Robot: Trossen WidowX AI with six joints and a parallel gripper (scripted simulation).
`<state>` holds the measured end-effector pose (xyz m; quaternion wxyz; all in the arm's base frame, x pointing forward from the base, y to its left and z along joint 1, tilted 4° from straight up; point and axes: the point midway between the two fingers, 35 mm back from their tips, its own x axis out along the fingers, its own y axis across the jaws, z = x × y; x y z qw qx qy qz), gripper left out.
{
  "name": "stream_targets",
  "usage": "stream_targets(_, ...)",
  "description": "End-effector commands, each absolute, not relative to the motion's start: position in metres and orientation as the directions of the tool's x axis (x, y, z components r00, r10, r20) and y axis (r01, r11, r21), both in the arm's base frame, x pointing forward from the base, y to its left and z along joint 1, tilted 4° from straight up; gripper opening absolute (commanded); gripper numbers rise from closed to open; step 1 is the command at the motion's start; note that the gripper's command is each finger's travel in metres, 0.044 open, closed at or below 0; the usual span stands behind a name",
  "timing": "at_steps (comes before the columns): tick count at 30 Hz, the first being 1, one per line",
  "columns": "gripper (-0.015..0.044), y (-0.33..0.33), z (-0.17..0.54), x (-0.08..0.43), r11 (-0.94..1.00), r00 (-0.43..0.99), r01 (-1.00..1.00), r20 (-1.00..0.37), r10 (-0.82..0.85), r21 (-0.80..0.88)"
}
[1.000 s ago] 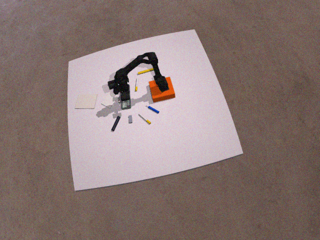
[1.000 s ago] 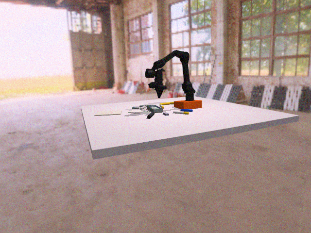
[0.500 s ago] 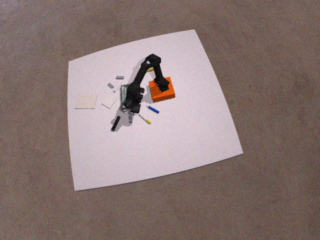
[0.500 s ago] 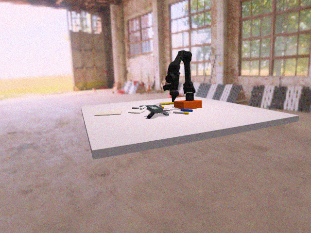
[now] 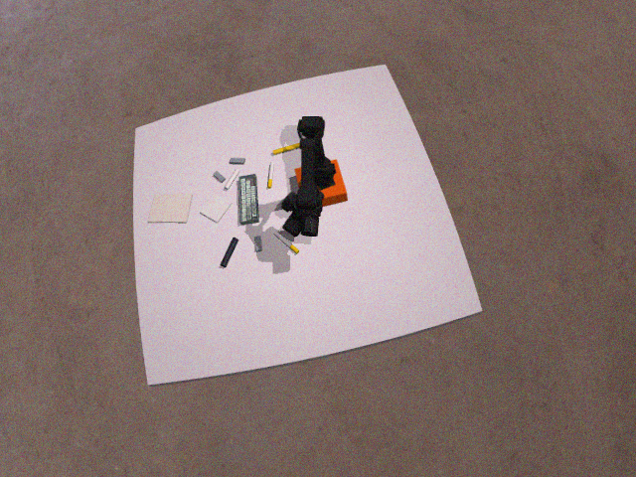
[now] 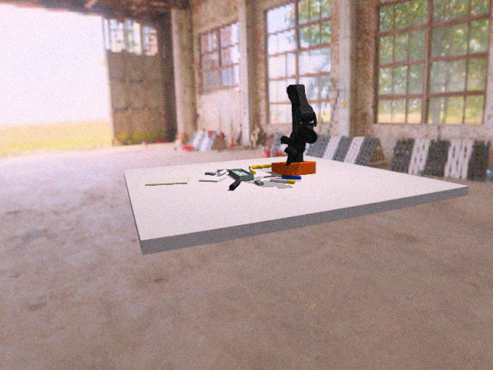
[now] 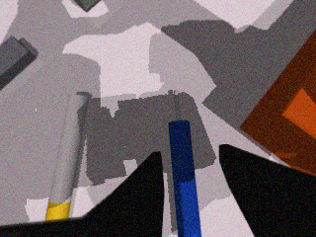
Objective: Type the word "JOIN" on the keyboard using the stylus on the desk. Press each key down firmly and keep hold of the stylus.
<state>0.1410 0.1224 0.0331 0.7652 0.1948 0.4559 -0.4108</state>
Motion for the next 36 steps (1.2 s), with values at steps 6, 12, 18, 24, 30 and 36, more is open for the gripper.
stream_targets(6,0.0150,0.121,0.032,0.137,0.564,0.280,0.825,-0.841,-0.463,-0.036)
stream_targets(12,0.0150,0.122,0.026,0.137,0.564,0.280,0.825,-0.841,-0.463,-0.036)
stream_targets(18,0.0150,0.121,0.020,0.137,0.564,0.280,0.825,-0.841,-0.463,-0.036)
stream_targets(24,0.0150,0.121,0.014,0.137,0.564,0.280,0.825,-0.841,-0.463,-0.036)
stream_targets(30,0.0150,0.120,0.008,0.138,0.564,0.280,0.825,-0.841,-0.463,-0.036)
stream_targets(36,0.0150,0.120,0.002,0.138,0.564,0.280,0.825,-0.841,-0.463,-0.036)
